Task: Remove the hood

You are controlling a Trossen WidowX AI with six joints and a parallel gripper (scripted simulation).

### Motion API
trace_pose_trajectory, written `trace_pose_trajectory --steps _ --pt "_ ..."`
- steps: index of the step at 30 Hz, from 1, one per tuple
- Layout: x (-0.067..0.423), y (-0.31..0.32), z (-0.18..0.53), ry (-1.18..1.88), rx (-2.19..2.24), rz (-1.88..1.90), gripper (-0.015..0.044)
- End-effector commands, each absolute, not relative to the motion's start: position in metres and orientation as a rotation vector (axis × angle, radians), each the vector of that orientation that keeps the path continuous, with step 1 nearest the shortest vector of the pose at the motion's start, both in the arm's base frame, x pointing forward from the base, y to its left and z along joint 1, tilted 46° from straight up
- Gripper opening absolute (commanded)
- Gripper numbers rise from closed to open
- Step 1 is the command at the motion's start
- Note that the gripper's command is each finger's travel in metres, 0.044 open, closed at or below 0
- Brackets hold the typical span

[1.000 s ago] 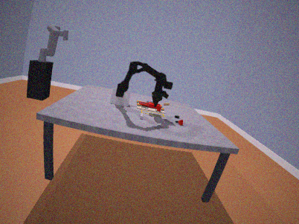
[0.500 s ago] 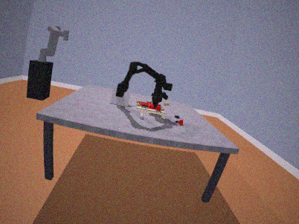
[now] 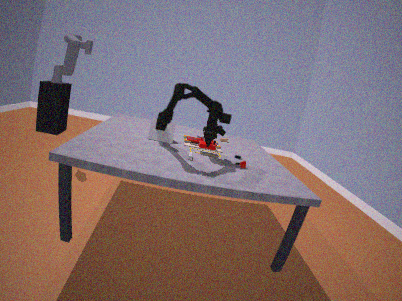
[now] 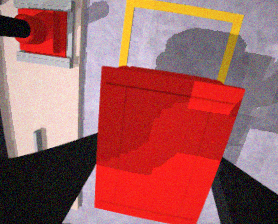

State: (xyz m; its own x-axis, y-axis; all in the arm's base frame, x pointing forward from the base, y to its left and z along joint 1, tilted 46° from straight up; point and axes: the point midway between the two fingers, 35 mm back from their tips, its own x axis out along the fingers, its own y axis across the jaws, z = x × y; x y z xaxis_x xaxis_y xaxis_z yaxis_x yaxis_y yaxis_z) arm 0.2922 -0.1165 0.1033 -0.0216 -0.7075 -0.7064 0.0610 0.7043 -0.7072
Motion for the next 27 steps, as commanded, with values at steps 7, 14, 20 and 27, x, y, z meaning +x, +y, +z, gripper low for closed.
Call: trace_pose_trajectory --steps 7,14,20,27 --pt "0.292 -0.121 0.099 1.476 -0.571 -0.666 0.0000" --pt "0.291 -0.125 0.096 1.476 -0.572 -0.667 0.0000" --pt "0.291 -0.126 0.095 1.476 -0.572 -0.667 0.0000" --pt "0.291 -0.129 0.092 1.476 -0.572 -0.667 0.0000"
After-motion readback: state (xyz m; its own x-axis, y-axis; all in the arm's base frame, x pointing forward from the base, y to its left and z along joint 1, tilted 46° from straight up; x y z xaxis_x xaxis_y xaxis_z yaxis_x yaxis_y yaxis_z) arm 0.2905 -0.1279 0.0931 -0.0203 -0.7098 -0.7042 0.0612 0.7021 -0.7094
